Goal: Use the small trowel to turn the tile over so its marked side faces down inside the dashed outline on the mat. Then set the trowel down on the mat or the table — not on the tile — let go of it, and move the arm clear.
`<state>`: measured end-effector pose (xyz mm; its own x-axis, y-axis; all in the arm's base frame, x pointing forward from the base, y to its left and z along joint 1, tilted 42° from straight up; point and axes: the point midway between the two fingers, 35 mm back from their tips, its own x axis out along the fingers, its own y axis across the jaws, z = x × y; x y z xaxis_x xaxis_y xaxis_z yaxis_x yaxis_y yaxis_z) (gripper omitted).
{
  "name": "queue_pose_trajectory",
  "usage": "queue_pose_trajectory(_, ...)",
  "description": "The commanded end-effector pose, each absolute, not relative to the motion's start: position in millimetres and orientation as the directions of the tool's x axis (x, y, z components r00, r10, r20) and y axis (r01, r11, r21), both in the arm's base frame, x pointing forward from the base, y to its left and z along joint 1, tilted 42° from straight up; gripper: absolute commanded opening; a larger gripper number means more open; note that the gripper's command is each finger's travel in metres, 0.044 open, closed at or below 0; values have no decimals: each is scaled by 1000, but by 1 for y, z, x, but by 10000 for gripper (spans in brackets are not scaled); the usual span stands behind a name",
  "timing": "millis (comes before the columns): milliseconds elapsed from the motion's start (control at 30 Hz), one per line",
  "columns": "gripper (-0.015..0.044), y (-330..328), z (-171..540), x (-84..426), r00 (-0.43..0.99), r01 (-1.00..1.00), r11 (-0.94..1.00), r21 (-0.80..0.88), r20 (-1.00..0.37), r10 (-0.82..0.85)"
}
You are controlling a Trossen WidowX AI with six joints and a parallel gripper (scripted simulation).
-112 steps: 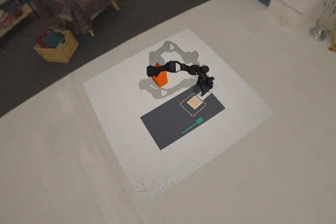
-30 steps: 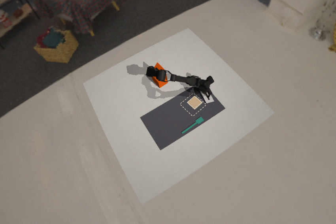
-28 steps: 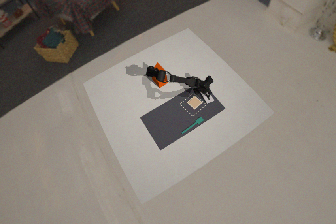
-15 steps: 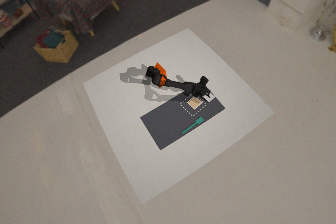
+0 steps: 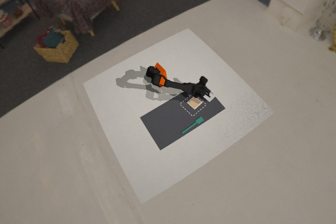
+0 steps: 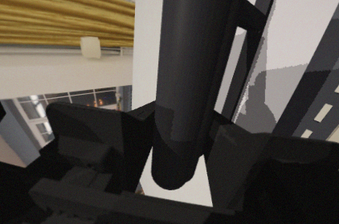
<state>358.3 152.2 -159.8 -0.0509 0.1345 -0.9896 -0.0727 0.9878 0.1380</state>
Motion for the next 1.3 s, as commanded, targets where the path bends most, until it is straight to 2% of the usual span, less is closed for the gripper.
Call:
queue_pose_trajectory(0, 0, 152, -163, 360, -49, -82, 985, 150, -988, 146)
queue_pose_trajectory(633, 0, 134, -185, 361, -50, -85, 986, 142, -989, 138)
queue_pose_trajectory(1000, 289, 134, -185, 361, -50, -85, 986, 142, -989, 138)
queue_pose_trajectory(1267, 300, 134, -185, 361, -50, -85, 986, 142, -989, 138)
